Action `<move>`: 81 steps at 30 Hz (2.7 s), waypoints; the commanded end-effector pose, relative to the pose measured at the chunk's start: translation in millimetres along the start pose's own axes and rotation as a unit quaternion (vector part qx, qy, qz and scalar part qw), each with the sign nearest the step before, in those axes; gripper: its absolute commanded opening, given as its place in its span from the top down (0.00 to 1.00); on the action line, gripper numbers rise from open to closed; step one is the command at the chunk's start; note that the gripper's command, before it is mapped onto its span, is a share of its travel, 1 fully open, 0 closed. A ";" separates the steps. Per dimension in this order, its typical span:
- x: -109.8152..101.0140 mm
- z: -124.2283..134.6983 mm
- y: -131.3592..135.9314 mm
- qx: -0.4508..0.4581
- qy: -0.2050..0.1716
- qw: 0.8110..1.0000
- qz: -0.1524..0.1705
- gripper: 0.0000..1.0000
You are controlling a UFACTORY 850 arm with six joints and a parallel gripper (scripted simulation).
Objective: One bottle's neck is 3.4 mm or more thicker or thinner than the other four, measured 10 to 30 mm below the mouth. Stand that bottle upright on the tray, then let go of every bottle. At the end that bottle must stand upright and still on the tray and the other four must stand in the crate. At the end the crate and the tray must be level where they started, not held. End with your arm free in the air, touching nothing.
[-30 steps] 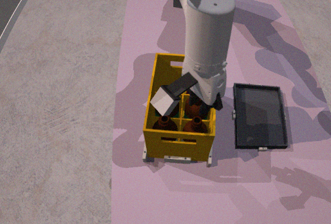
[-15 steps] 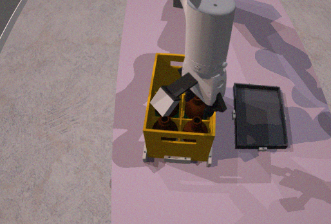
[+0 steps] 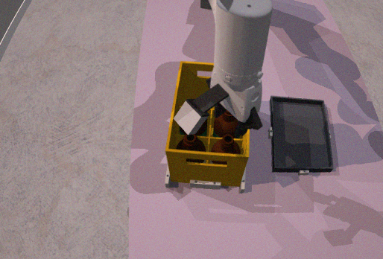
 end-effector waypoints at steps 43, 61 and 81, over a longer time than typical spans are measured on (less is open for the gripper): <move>30.2 -0.6 -0.7 0.000 0.000 1.000 0.000 0.35; 42.4 -0.7 -0.8 0.000 0.000 1.000 0.000 0.35; 43.0 -0.7 -0.8 0.000 0.000 1.000 0.000 0.35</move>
Point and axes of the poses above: the point where the finger pads meet when closed, its own x axis out along the fingers, its own y axis across the jaws, z = x × y, the point moved 1 cm from there along -x, back along the fingers, and after that the axes turned 2 degrees about x, right-handed, at the moved point
